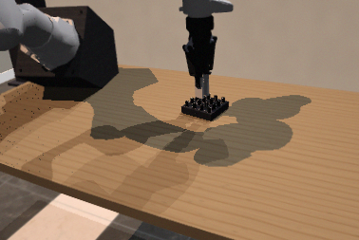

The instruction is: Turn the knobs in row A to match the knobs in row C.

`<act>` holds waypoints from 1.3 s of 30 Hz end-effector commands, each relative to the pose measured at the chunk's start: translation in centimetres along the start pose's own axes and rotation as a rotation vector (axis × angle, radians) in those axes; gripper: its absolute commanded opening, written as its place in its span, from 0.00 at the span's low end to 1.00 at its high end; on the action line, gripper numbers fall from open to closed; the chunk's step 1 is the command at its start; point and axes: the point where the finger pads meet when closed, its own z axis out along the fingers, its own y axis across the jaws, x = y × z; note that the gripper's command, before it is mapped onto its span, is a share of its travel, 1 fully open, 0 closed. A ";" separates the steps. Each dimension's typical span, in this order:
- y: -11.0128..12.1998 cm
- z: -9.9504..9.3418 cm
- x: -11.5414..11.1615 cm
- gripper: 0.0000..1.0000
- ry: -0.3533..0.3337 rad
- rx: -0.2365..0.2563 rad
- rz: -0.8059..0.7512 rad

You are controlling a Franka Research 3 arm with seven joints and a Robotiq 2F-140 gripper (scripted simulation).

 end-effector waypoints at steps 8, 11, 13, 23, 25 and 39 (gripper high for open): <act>0.2 -0.1 -0.2 0.12 -0.004 -0.006 -0.008; 0.2 -0.2 -0.2 0.12 -0.004 -0.006 -0.006; 0.2 -0.8 -0.2 0.12 -0.004 -0.006 0.002; 0.2 -2.0 -0.2 0.12 -0.005 -0.006 0.017; 0.2 -2.0 -0.2 0.12 -0.005 -0.006 0.017; 0.2 -2.0 -0.2 0.12 -0.005 -0.006 0.017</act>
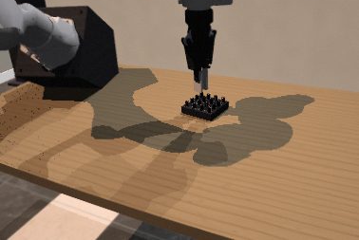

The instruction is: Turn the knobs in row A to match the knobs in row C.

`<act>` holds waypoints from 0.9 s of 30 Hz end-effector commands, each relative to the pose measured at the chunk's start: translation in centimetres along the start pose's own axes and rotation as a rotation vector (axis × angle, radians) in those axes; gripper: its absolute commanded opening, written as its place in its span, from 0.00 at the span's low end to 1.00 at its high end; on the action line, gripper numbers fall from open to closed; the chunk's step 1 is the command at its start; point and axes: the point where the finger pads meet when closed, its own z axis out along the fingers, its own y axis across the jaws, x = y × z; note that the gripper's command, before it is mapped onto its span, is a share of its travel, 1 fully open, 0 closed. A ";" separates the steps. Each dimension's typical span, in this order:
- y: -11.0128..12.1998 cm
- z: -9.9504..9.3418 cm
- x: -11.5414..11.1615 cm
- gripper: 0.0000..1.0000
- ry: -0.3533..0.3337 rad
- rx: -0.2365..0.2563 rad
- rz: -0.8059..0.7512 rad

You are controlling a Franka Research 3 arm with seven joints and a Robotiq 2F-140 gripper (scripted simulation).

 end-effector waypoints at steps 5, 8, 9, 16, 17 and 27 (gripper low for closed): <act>0.0 -0.2 0.1 0.12 -0.001 0.001 0.007; 0.0 -0.2 0.1 0.12 -0.001 0.001 0.007; 0.0 -0.2 0.1 0.12 -0.001 0.001 0.007; 0.0 -0.1 0.1 0.12 -0.001 0.001 0.007; 0.0 -0.1 0.1 0.12 -0.001 0.001 0.007; 0.0 0.1 0.1 0.12 -0.001 0.000 0.007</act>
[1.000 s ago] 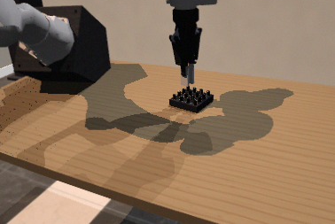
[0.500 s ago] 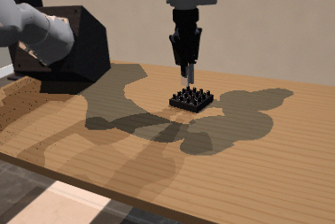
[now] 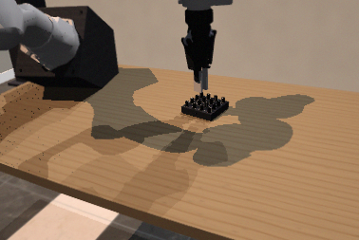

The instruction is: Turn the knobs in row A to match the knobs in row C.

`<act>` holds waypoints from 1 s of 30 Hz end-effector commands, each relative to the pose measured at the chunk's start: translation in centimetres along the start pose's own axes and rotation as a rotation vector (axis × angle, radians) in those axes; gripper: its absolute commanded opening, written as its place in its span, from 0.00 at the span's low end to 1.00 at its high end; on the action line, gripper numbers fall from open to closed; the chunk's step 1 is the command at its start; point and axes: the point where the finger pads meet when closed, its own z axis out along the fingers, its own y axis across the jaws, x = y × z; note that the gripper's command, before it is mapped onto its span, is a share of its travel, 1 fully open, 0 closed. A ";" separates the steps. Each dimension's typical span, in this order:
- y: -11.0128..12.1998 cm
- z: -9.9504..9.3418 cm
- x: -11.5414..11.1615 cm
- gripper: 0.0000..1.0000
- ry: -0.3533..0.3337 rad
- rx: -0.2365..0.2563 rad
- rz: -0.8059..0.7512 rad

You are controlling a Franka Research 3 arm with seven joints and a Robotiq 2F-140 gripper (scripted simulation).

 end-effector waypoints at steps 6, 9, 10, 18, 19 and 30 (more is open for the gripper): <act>0.0 0.6 0.1 0.12 -0.001 0.000 0.007; 0.0 0.7 0.1 0.12 -0.001 0.000 0.007; 0.0 0.8 0.1 0.12 -0.001 0.000 0.007; 0.0 1.8 0.1 0.12 -0.001 0.000 0.007; 0.0 2.0 0.1 0.12 -0.001 0.000 0.007; 0.0 3.1 0.1 0.12 -0.001 0.000 0.007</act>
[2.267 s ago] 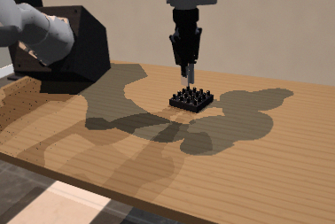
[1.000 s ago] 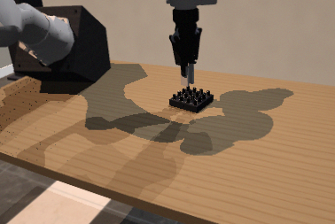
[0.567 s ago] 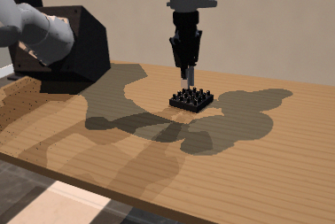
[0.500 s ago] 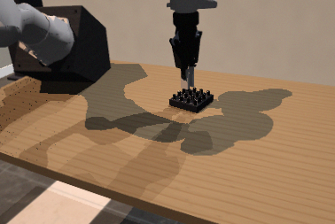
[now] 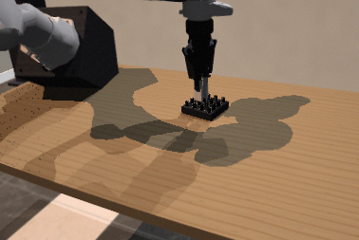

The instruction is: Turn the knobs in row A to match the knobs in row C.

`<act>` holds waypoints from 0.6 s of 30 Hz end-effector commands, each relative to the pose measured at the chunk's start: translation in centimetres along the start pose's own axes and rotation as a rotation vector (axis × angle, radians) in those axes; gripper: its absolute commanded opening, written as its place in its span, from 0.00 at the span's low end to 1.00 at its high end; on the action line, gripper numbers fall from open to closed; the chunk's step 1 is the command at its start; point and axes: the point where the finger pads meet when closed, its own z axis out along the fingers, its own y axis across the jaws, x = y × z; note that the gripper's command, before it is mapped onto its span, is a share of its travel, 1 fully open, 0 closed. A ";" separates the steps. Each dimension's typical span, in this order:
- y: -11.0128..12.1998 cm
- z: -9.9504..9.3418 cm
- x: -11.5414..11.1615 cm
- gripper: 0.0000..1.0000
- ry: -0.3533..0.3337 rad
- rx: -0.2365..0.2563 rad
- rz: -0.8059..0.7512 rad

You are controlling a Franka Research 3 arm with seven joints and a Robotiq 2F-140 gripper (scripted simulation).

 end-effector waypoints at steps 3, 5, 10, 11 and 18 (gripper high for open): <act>-0.1 0.7 0.0 0.12 0.002 0.003 0.006; -0.1 0.9 0.0 0.12 0.002 0.003 0.006; -0.1 1.3 0.0 0.12 0.002 0.003 0.006; -0.1 1.3 0.0 0.12 0.002 0.003 0.006; -0.1 1.5 0.0 0.12 0.002 0.003 0.006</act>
